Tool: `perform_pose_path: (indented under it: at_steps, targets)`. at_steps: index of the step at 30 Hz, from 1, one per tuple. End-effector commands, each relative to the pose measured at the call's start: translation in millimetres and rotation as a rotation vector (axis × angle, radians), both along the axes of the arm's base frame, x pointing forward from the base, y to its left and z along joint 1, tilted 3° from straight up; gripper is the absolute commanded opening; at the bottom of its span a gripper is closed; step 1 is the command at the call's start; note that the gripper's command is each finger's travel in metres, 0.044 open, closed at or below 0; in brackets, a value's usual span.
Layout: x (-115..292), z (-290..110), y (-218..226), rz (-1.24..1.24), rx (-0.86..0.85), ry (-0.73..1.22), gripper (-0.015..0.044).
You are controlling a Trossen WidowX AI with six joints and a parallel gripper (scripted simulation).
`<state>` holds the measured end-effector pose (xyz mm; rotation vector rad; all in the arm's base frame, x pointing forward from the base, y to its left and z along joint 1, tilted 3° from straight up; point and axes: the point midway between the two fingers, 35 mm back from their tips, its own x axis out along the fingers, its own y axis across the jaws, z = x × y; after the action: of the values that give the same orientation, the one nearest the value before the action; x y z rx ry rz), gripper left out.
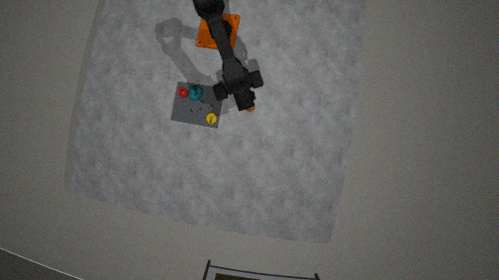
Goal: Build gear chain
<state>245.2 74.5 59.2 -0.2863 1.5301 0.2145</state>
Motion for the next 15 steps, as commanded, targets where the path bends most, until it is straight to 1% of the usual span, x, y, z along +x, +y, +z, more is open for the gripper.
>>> perform_pose_path:
  at_steps: [1,7,13,15]
  targets:
    - [-1.5,-8.9,-0.8,-0.003,-0.002,0.008,0.0440]
    - [-1.7,-17.3,-1.2,-0.003,-0.002,0.008,0.0440]
    - [-1.7,-17.6,-1.2,-0.003,-0.002,0.008,0.0440]
    - [-1.7,-17.6,-1.2,-0.003,-0.002,0.008,0.0387]
